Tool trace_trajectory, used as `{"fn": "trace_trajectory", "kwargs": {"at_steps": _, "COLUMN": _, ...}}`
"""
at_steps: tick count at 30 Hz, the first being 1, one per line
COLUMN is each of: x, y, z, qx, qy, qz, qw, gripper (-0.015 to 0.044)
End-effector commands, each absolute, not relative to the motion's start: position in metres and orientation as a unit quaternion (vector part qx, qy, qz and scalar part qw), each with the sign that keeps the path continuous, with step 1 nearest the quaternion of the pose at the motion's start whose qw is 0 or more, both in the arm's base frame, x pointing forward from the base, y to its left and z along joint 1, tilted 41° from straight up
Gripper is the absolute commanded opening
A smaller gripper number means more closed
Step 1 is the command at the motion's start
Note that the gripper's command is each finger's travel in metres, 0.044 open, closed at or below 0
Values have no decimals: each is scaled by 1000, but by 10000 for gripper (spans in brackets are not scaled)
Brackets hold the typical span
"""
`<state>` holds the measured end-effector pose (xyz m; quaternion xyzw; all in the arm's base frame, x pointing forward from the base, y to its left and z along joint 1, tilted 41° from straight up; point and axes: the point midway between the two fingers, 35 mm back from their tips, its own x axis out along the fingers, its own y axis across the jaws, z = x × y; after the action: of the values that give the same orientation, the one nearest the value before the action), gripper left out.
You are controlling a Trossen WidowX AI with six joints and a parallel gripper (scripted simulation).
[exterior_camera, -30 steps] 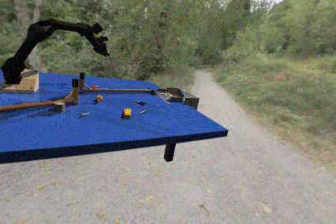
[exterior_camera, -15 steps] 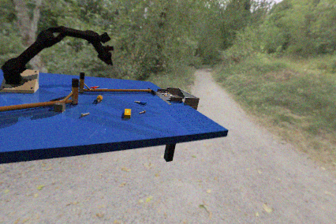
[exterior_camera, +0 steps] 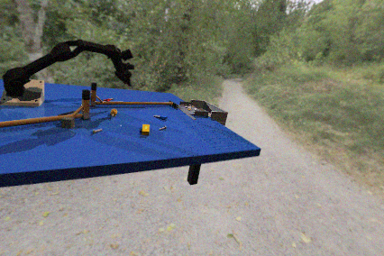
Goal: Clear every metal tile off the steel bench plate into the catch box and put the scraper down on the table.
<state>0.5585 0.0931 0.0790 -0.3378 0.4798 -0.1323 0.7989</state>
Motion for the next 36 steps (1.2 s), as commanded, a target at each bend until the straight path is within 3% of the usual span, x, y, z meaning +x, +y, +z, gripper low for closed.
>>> {"fn": "trace_trajectory", "kwargs": {"at_steps": 1, "x": 563, "y": 82, "z": 68, "qx": -325, "qy": 495, "qz": -135, "qw": 794, "gripper": 440}}
{"fn": "trace_trajectory", "kwargs": {"at_steps": 36, "x": 513, "y": 95, "z": 102, "qx": -323, "qy": 488, "qz": -131, "qw": 800, "gripper": 440}}
